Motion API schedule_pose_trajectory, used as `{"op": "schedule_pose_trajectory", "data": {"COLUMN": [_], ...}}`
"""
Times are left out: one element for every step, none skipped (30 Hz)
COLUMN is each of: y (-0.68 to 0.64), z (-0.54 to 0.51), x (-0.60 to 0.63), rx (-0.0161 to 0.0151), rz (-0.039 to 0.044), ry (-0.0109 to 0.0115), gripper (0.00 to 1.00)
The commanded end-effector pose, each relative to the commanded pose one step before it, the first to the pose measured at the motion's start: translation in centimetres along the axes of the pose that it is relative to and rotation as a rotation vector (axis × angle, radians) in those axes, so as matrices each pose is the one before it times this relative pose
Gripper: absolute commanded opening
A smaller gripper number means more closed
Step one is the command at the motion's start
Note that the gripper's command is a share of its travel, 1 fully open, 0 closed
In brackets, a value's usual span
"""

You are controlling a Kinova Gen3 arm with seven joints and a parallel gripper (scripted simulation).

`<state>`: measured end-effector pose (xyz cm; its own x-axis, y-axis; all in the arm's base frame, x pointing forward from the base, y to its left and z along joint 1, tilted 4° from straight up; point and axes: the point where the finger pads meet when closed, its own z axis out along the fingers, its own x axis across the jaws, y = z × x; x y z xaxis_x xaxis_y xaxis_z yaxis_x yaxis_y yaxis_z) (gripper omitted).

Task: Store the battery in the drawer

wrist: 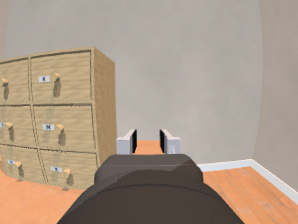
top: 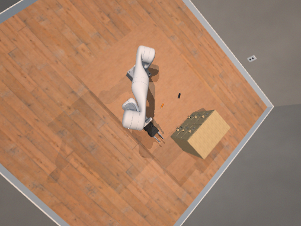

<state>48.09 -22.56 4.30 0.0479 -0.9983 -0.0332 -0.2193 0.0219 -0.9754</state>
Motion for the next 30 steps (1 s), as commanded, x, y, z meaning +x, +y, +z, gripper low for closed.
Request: {"op": "schedule_pose_trajectory", "data": {"y": [0.093, 0.000, 0.000, 0.008, 0.008, 0.008, 0.008, 0.008, 0.009, 0.008, 0.009, 0.008, 0.009, 0.009, 0.009, 0.009, 0.009, 0.009, 0.000, 0.000, 0.009, 0.010, 0.009, 0.010, 0.009, 0.010, 0.009, 0.010, 0.010, 0.009], "z": [0.229, 0.000, 0.000, 0.064, 0.064, 0.066, 0.065, 0.067, 0.067, 0.069, 0.068, 0.070, 0.070, 0.071, 0.071, 0.072, 0.073, 0.073, 0.000, 0.000, 0.074, 0.073, 0.076, 0.074, 0.077, 0.075, 0.077, 0.077, 0.077, 0.077], "x": [-0.936, 0.000, 0.000, -0.226, -0.228, -0.232, -0.234, -0.237, -0.239, -0.242, -0.244, -0.247, -0.249, -0.252, -0.253, -0.256, -0.258, -0.260, 0.000, 0.000, -0.262, -0.263, -0.266, -0.266, -0.270, -0.270, -0.272, -0.273, -0.273, -0.272], "rx": [-0.00173, 0.00000, 0.00000, 0.00001, -0.00001, 0.00001, -0.00002, 0.00002, -0.00002, 0.00002, -0.00002, 0.00002, -0.00001, 0.00001, -0.00001, 0.00000, 0.00000, -0.00001, 0.00000, 0.00000, 0.00001, -0.00002, 0.00002, -0.00003, 0.00003, -0.00002, 0.00001, 0.00000, -0.00001, 0.00002], "rz": [0.00519, 0.00000, 0.00000, 0.00000, 0.00000, 0.00000, -0.00001, 0.00001, -0.00001, 0.00001, -0.00001, 0.00001, 0.00000, 0.00000, 0.00000, 0.00000, 0.00000, 0.00000, 0.00000, 0.00000, 0.00000, -0.00001, 0.00001, -0.00001, 0.00001, -0.00001, 0.00000, 0.00000, 0.00000, 0.00001], "ry": [-0.00713, 0.00000, 0.00000, 0.00000, 0.00000, 0.00000, 0.00000, 0.00000, 0.00000, 0.00000, 0.00000, 0.00000, 0.00000, 0.00000, 0.00000, 0.00000, 0.00000, 0.00000, 0.00000, 0.00000, 0.00000, 0.00000, 0.00000, 0.00000, 0.00000, 0.00000, 0.00000, 0.00000, 0.00000, 0.00000], "gripper": [0.67, 0.67, 0.67, 0.67, 0.67, 0.67, 0.67, 0.67, 0.67, 0.67, 0.67, 0.67, 0.67, 0.67, 0.67, 0.67, 0.67, 0.67, 0.67, 0.67, 0.67, 0.67, 0.67, 0.67, 0.67, 0.67, 0.67, 0.67, 0.67, 0.67]}}
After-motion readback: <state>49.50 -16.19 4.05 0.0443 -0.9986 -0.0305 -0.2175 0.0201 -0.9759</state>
